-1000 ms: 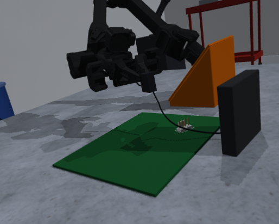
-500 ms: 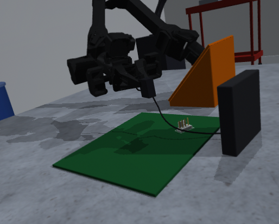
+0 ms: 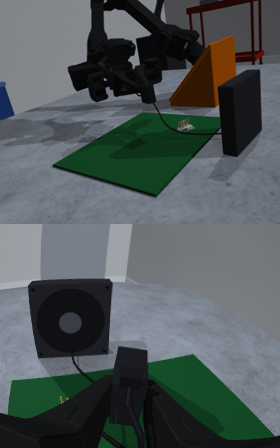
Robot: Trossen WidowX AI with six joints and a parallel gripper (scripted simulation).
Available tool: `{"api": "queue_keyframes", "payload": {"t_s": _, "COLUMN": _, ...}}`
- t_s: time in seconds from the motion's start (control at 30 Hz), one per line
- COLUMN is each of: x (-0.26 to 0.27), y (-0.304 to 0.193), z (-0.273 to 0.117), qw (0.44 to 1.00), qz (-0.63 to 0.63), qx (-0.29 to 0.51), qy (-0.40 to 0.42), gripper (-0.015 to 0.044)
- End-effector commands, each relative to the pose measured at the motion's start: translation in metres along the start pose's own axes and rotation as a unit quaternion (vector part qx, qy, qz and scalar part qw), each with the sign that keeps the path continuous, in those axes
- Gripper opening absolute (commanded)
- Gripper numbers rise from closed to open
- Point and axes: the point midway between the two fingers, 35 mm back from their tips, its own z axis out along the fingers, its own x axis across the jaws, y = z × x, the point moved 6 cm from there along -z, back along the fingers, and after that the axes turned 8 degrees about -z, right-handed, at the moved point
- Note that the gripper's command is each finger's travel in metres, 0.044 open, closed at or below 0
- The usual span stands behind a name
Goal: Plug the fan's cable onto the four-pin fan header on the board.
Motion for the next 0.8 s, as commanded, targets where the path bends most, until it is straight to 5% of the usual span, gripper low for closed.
{"api": "queue_keyframes", "payload": {"t_s": 0.0, "x": 0.000, "y": -0.003, "z": 0.001, "qw": 1.000, "qz": -0.002, "qx": -0.003, "qy": 0.001, "gripper": 0.0000}}
{"api": "queue_keyframes", "payload": {"t_s": 0.77, "x": 0.003, "y": -0.024, "z": 0.005, "qw": 1.000, "qz": -0.002, "qx": -0.003, "qy": 0.001, "gripper": 0.0000}}
